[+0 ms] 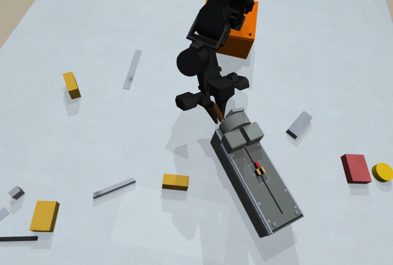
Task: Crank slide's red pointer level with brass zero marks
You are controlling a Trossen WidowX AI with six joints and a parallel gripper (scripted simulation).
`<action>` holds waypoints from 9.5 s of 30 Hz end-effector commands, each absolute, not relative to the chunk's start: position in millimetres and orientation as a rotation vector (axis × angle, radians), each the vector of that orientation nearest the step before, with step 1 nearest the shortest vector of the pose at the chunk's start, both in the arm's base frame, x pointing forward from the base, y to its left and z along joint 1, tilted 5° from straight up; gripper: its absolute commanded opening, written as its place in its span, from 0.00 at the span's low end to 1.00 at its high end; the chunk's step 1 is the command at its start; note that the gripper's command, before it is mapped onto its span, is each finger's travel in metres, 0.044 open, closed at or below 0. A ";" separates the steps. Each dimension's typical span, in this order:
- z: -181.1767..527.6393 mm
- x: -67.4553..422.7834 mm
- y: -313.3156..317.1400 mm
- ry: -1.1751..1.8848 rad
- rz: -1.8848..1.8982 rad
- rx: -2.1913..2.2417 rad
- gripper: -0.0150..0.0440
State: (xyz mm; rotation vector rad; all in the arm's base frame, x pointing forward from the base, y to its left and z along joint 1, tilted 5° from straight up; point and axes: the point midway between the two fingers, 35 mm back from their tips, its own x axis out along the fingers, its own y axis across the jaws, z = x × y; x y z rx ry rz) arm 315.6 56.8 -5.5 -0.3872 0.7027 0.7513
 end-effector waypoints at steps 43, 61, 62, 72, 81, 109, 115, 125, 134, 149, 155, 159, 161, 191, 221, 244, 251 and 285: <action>1.6 323.3 49.0 0.690 0.728 -0.401 0.25; 3.3 324.2 48.0 0.689 0.728 -0.401 0.25; 3.5 324.3 48.0 0.689 0.728 -0.401 0.25; 4.9 325.0 47.2 0.689 0.728 -0.401 0.25; 6.8 325.7 46.4 0.689 0.728 -0.402 0.25; 20.0 328.1 43.3 0.689 0.728 -0.402 0.25; 25.9 327.9 43.4 0.689 0.728 -0.402 0.25; 38.3 324.7 46.3 0.689 0.728 -0.402 0.25; 48.4 317.8 52.7 0.689 0.728 -0.401 0.25; 53.5 303.4 66.4 0.689 0.729 -0.399 0.25; 51.9 298.6 70.8 0.690 0.729 -0.399 0.25; 50.3 295.9 73.3 0.690 0.729 -0.399 0.25; 49.6 295.0 74.2 0.690 0.729 -0.398 0.25; 42.8 289.2 79.8 0.690 0.730 -0.398 0.25; 34.6 285.2 84.3 0.690 0.730 -0.397 0.25; 14.8 282.8 87.5 0.691 0.730 -0.397 0.25; 7.6 285.2 85.4 0.691 0.730 -0.397 0.25; 9.0 284.9 85.5 0.690 0.730 -0.392 0.74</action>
